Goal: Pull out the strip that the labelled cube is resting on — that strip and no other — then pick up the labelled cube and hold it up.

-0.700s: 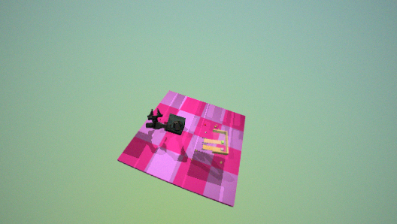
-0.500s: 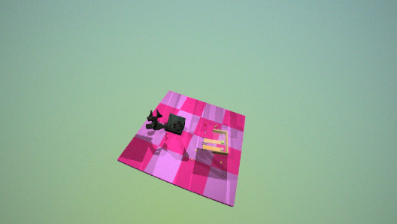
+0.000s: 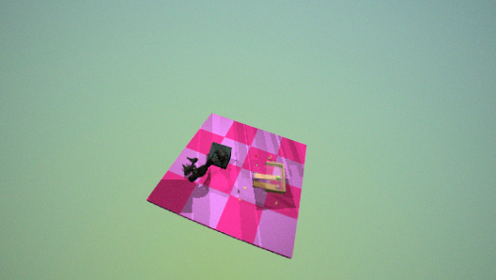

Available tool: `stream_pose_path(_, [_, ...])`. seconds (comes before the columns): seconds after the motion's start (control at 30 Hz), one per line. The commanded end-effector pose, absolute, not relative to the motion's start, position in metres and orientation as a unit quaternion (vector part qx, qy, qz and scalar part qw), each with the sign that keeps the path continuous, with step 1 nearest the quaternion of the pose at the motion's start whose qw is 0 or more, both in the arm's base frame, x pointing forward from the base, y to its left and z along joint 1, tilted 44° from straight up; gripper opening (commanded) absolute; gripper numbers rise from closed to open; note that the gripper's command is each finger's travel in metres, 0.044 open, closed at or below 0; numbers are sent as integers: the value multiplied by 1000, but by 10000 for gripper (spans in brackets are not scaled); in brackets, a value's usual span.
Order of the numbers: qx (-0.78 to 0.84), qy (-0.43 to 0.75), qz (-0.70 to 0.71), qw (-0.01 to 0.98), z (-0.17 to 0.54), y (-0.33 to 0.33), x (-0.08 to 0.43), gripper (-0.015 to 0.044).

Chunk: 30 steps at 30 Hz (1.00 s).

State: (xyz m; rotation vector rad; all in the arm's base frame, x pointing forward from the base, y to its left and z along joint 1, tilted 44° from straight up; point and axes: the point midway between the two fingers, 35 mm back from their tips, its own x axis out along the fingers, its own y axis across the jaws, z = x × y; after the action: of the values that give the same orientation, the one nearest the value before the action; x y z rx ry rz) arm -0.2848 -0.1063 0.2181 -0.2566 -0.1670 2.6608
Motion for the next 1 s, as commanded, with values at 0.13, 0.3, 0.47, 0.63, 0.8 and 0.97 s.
stream_pose_path(0.13, [-97, -42, 994, -5, 227, -214, -233, 400])
stream_pose_path(0.3, [-100, -37, 983, -148, 231, -267, -181, 400])
stream_pose_path(0.47, [-100, -24, 953, -284, 237, -308, -107, 400])
stream_pose_path(0.63, [-104, -19, 911, -400, 238, -328, -34, 400])
stream_pose_path(0.8, [-98, -52, 851, -513, 223, -329, 47, 400])
stream_pose_path(0.97, [-62, -122, 780, -610, 202, -310, 123, 400])
